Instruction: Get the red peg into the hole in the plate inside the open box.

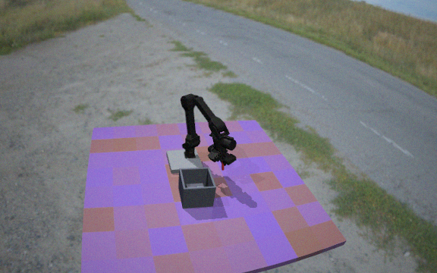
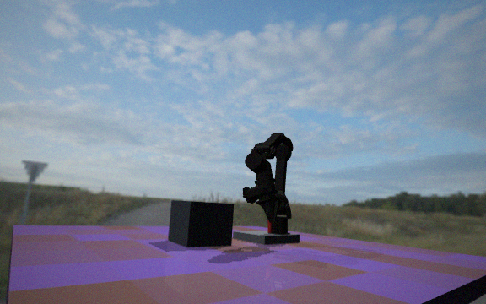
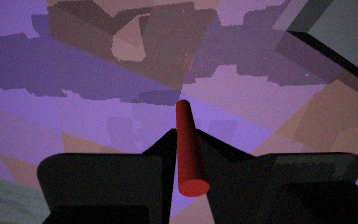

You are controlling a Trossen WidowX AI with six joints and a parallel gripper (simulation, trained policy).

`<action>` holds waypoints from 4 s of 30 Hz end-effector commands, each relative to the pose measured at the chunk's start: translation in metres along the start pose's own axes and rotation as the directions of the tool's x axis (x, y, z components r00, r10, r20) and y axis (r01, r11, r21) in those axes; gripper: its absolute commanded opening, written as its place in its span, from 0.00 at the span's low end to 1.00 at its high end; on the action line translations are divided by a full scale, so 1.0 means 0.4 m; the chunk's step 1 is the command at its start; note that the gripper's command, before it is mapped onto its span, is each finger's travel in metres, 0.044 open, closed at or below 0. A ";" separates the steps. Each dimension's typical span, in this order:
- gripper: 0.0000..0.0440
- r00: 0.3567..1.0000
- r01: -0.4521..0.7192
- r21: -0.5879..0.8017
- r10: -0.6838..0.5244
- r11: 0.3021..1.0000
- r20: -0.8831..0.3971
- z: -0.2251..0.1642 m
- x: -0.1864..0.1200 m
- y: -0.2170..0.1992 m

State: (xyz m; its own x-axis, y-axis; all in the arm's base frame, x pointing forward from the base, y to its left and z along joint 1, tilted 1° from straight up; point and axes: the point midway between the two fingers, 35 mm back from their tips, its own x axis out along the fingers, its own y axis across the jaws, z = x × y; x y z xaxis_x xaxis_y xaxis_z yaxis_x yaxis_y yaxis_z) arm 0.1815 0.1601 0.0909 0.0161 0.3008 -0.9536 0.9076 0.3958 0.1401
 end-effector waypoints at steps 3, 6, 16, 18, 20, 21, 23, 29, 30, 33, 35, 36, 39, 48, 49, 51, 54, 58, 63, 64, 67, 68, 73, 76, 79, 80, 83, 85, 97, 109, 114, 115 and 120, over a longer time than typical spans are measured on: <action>0.00 0.998 -0.068 -0.023 0.067 0.997 -0.008 -0.005 -0.061 0.030; 0.00 0.994 -0.105 -0.038 0.105 0.994 0.002 0.001 -0.099 0.045; 0.00 0.973 -0.213 -0.056 0.217 0.975 0.076 0.051 -0.233 0.082; 0.00 0.968 -0.225 -0.055 0.229 0.973 0.098 0.067 -0.256 0.087; 0.00 0.964 -0.232 -0.051 0.237 0.971 0.120 0.084 -0.276 0.090; 0.00 0.962 -0.235 -0.049 0.239 0.971 0.131 0.093 -0.284 0.091; 0.00 0.958 -0.238 -0.042 0.242 0.970 0.154 0.112 -0.298 0.093; 0.00 0.952 -0.226 -0.010 0.223 0.974 0.209 0.170 -0.324 0.091; 0.00 0.952 -0.223 -0.004 0.218 0.975 0.216 0.179 -0.327 0.090; 0.00 0.951 -0.211 0.014 0.202 0.977 0.233 0.206 -0.334 0.089; 0.00 0.951 -0.204 0.026 0.192 0.979 0.242 0.224 -0.338 0.089; 0.00 0.951 -0.201 0.032 0.187 0.979 0.246 0.232 -0.339 0.089; 0.00 0.952 -0.190 0.049 0.172 0.981 0.255 0.257 -0.344 0.090; 0.00 0.956 -0.160 0.093 0.130 0.983 0.264 0.326 -0.347 0.096; 0.00 0.956 -0.156 0.096 0.126 0.983 0.263 0.333 -0.347 0.097; 0.00 0.958 -0.150 0.103 0.118 0.983 0.261 0.347 -0.346 0.098; 0.00 0.961 -0.140 0.112 0.108 0.984 0.256 0.366 -0.342 0.101; 0.00 0.964 -0.128 0.121 0.095 0.984 0.250 0.393 -0.335 0.106; 0.00 0.968 -0.111 0.131 0.077 0.985 0.241 0.428 -0.314 0.110; 0.00 0.968 -0.107 0.132 0.073 0.985 0.238 0.434 -0.310 0.111; 0.00 0.971 -0.097 0.133 0.065 0.986 0.231 0.451 -0.295 0.114; 0.00 0.972 -0.094 0.132 0.062 0.987 0.228 0.456 -0.291 0.115; 0.00 0.976 -0.083 0.127 0.054 0.988 0.212 0.478 -0.263 0.122; 0.00 0.978 -0.078 0.123 0.052 0.989 0.201 0.488 -0.244 0.128; 0.00 0.981 -0.075 0.117 0.052 0.990 0.189 0.496 -0.227 0.135; 0.00 0.981 -0.075 0.115 0.052 0.991 0.186 0.498 -0.221 0.137; 0.00 0.983 -0.075 0.103 0.056 0.992 0.177 0.504 -0.206 0.145; 0.00 0.984 -0.073 0.094 0.057 0.993 0.171 0.509 -0.194 0.151; 0.00 0.987 -0.046 0.042 0.039 0.998 0.153 0.535 -0.122 0.165; 0.31 0.994 -0.014 0.044 0.009 0.999 0.109 0.548 -0.110 0.162; 0.32 0.995 -0.040 0.041 0.036 0.998 0.088 0.555 -0.137 0.181; 0.32 0.996 -0.047 0.038 0.044 0.998 0.084 0.555 -0.143 0.186; 0.31 0.995 -0.084 0.033 0.082 0.996 0.059 0.557 -0.175 0.207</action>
State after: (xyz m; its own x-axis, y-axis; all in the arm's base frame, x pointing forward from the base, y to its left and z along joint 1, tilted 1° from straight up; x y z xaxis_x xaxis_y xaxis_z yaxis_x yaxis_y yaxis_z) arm 0.3462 -0.0213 0.1066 0.1128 0.2614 -0.9586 0.9181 0.3414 0.2012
